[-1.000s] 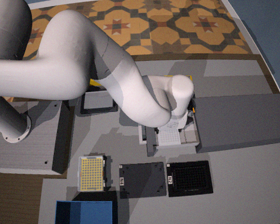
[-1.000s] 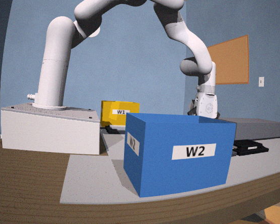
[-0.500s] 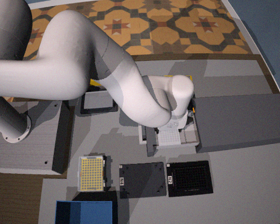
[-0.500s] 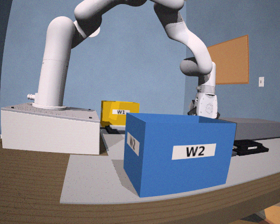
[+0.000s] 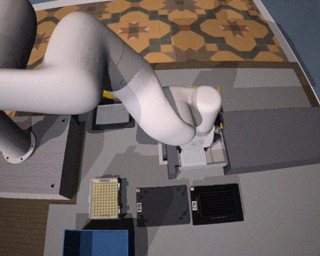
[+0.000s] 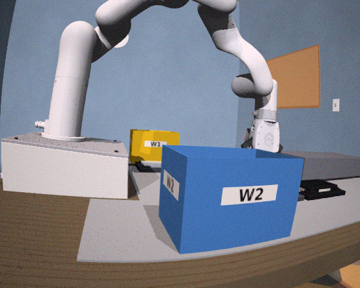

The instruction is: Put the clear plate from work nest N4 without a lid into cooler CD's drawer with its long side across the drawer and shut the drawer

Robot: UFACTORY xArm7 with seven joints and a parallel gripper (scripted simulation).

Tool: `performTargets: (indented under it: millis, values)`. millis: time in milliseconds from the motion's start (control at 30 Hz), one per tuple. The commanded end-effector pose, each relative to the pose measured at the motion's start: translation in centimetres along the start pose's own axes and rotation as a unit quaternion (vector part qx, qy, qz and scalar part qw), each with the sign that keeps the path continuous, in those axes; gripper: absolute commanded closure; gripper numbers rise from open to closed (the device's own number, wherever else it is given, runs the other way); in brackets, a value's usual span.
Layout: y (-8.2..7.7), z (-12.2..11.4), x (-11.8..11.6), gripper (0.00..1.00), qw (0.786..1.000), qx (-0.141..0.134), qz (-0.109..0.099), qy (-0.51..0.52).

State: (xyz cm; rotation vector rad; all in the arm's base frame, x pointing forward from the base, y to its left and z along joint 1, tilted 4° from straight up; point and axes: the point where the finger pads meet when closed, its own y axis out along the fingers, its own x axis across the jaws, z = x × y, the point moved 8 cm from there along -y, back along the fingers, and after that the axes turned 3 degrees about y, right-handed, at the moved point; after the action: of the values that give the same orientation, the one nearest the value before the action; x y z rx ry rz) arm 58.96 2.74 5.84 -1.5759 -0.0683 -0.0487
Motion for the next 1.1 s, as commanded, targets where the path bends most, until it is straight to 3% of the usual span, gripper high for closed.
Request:
performTargets:
  millis: [0,967,1000,1067]
  values:
    - [-0.22,0.01,0.16,1.00,1.000,0.000,-0.003,0.000]
    - [-0.22,0.01,0.16,1.00,1.000,0.000,-0.003,0.000]
    - [-0.15,0.01,0.15,0.00,1.000,0.000,-0.003,0.000]
    - [-0.11,0.01,0.15,0.00,1.000,0.000,-0.003,0.000]
